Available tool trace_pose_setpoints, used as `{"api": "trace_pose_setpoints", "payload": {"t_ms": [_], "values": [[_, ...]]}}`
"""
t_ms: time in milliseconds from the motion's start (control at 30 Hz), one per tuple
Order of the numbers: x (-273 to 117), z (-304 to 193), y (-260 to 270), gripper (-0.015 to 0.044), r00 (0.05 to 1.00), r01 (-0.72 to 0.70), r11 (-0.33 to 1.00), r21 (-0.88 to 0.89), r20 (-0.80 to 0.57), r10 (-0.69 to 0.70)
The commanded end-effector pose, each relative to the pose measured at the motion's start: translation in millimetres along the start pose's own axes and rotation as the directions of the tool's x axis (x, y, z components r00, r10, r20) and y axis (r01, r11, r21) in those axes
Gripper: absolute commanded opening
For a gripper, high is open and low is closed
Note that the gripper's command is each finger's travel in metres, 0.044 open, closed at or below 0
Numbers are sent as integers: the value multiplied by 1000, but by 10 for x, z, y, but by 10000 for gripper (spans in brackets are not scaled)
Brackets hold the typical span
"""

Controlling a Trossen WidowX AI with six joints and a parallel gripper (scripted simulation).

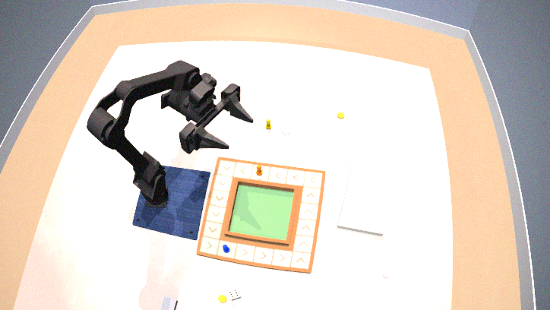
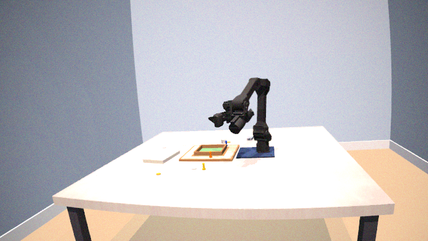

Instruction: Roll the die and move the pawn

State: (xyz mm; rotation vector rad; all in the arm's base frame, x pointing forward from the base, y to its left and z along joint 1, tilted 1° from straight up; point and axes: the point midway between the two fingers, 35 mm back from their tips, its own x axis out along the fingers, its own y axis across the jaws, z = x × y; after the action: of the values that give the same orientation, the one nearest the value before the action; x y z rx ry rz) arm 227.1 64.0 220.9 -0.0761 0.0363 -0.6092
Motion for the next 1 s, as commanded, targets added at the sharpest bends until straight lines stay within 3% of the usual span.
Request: {"api": "trace_pose_setpoints", "payload": {"t_ms": [0,133,233,367,500,633,833,967], "values": [[7,-4,-4,374,1000,5,1000,-5,-4,-5],[162,-101,-108,275,988,107,986,-131,-97,-121],[356,-246,-261,275,934,191,932,-309,-236,-269],[597,-435,-494,275,805,183,827,-532,-402,-437],[799,-619,-734,275,631,54,743,-667,-554,-543],[976,-791,-972,275,440,-139,715,-685,-689,-576],[1225,-1012,-1340,275,180,-425,741,-520,-851,-493],[1369,-1114,-1573,275,72,-551,752,-362,-918,-389]]}}
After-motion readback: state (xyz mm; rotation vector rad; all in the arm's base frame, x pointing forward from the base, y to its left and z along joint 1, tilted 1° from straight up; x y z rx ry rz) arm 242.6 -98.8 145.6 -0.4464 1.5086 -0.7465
